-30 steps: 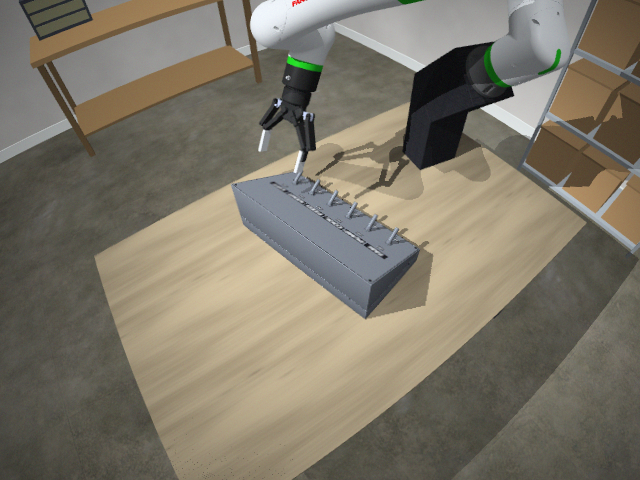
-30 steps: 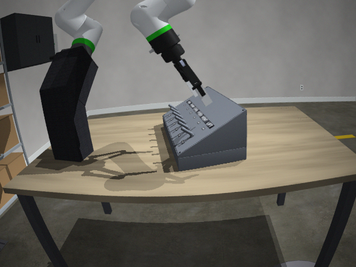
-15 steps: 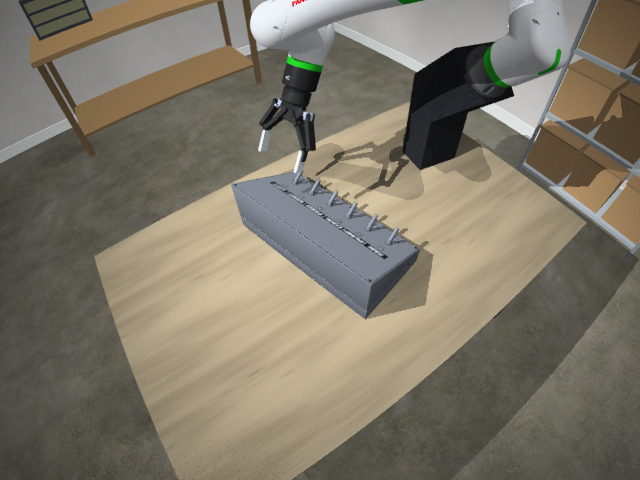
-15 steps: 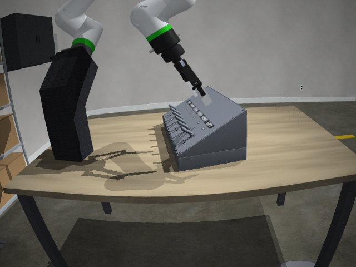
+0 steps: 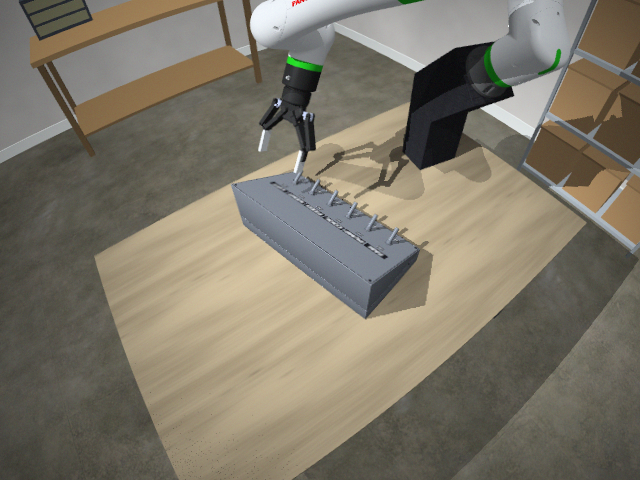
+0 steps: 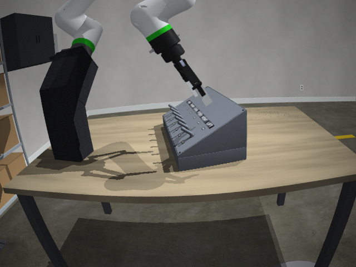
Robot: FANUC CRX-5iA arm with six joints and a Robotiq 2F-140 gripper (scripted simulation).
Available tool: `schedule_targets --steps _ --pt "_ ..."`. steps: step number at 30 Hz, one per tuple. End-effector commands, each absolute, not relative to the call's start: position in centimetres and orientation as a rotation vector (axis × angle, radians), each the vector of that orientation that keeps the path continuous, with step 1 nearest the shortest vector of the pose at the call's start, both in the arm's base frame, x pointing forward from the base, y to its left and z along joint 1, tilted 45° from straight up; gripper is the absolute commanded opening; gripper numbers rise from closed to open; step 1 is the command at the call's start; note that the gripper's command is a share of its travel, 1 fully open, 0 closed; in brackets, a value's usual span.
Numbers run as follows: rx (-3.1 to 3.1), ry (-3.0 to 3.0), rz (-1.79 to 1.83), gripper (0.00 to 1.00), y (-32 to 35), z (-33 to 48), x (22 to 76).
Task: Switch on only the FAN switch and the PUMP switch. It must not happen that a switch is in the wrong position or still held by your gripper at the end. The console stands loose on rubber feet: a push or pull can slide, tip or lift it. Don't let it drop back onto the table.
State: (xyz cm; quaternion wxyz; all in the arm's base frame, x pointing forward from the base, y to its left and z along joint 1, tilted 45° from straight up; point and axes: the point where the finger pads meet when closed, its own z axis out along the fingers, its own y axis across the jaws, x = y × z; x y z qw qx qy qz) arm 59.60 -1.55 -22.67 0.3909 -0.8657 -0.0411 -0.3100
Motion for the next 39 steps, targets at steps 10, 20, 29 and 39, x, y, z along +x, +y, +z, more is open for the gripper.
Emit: schedule_targets --steps 10,20,29,39 --pt "-2.2 -0.104 -0.788 1.0 -1.6 -22.7 59.6" --pt "-2.2 -0.104 -0.788 0.0 -1.8 -22.5 59.5" --pt "-2.2 -0.104 -0.788 0.0 -3.7 -21.1 58.1" --pt "-2.2 -0.104 -0.788 0.0 -5.9 -19.6 56.5"
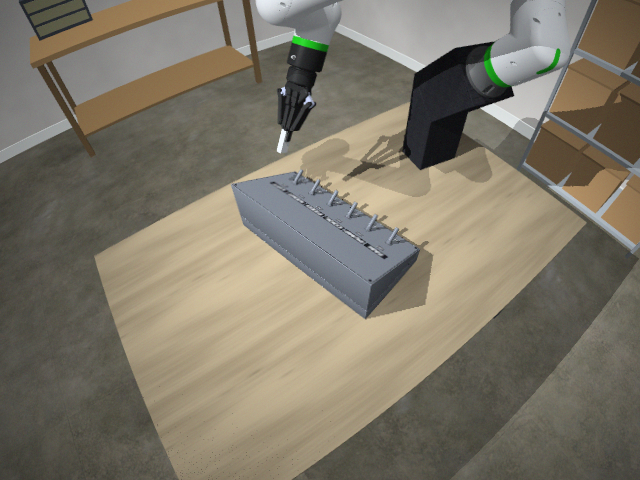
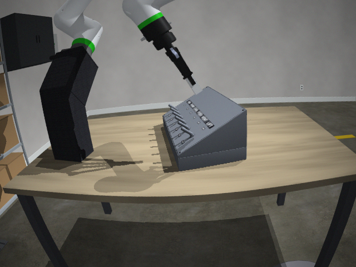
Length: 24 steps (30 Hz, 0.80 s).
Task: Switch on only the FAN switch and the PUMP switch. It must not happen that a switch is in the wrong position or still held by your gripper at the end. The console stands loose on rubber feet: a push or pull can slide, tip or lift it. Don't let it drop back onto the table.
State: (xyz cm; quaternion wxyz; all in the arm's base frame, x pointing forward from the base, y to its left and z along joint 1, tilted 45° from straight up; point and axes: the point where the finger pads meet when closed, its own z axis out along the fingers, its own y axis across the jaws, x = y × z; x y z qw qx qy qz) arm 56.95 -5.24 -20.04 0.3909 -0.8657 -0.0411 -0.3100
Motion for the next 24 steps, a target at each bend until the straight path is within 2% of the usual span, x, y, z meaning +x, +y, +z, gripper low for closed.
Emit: schedule_targets --steps 1,12,18,23,24 --pt "-2.2 -0.104 -0.788 0.0 -6.1 -19.4 56.4" --pt "-2.199 -0.105 -0.788 0.0 -6.3 -19.0 55.9" --pt "-2.182 -0.108 -0.798 0.0 0.0 -16.1 51.6" --pt "-2.179 -0.108 -0.801 0.0 2.1 -15.1 49.9" --pt "-2.177 -0.107 -0.802 0.0 4.3 -14.1 48.0"
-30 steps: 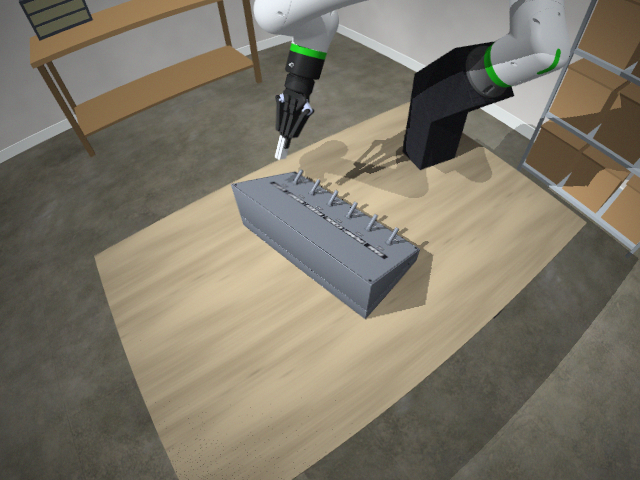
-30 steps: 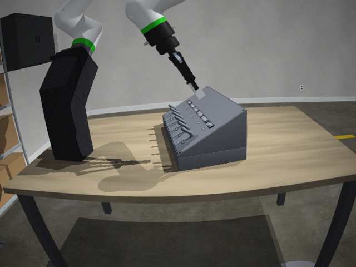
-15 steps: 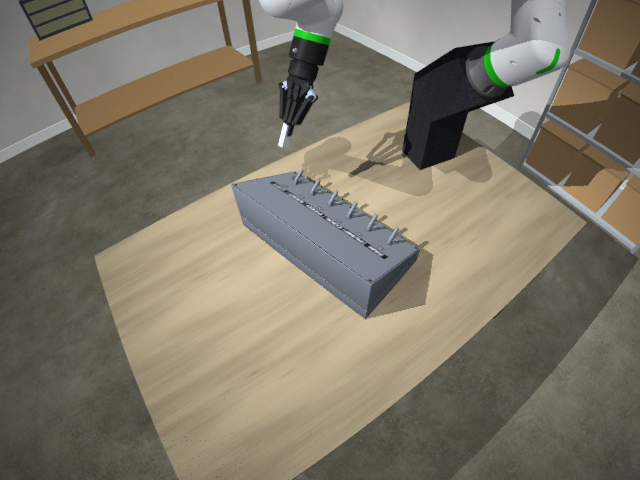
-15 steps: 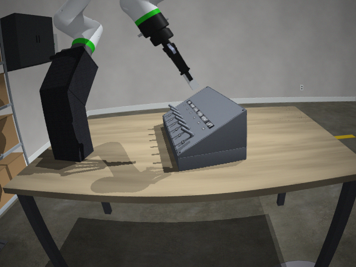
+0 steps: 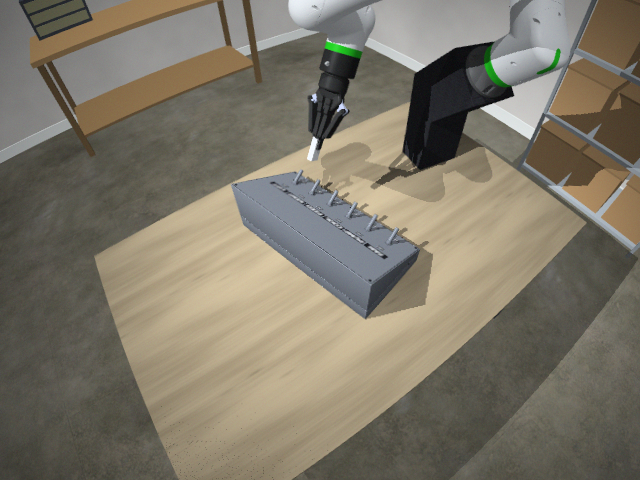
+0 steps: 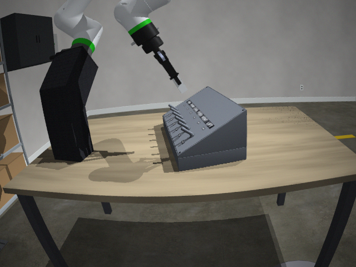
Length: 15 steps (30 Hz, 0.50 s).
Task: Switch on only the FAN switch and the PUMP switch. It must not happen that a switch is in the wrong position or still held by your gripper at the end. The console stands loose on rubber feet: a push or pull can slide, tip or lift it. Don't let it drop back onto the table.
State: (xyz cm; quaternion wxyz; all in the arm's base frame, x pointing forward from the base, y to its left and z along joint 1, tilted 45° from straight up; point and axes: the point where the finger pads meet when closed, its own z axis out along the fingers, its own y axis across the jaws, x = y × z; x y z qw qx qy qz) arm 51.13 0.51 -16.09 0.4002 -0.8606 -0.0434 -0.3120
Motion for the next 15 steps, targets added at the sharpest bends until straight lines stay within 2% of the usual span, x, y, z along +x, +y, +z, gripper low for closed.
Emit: schedule_targets --steps 1,3,6,8,9,11,15 --pt "-2.177 -0.107 -0.802 0.0 4.3 -14.1 48.0" --pt "-2.177 -0.107 -0.802 0.0 4.3 -14.1 48.0" --pt "-2.179 -0.106 -0.801 0.0 8.6 -12.2 43.8" --pt "-2.179 -0.106 -0.801 0.0 8.7 -12.2 43.7" --pt "-2.182 -0.105 -0.799 0.0 10.6 -11.3 41.6" --pt "-2.182 -0.105 -0.799 0.0 10.6 -11.3 41.6" --pt "-2.191 -0.105 -0.794 0.0 13.6 -10.0 37.9"
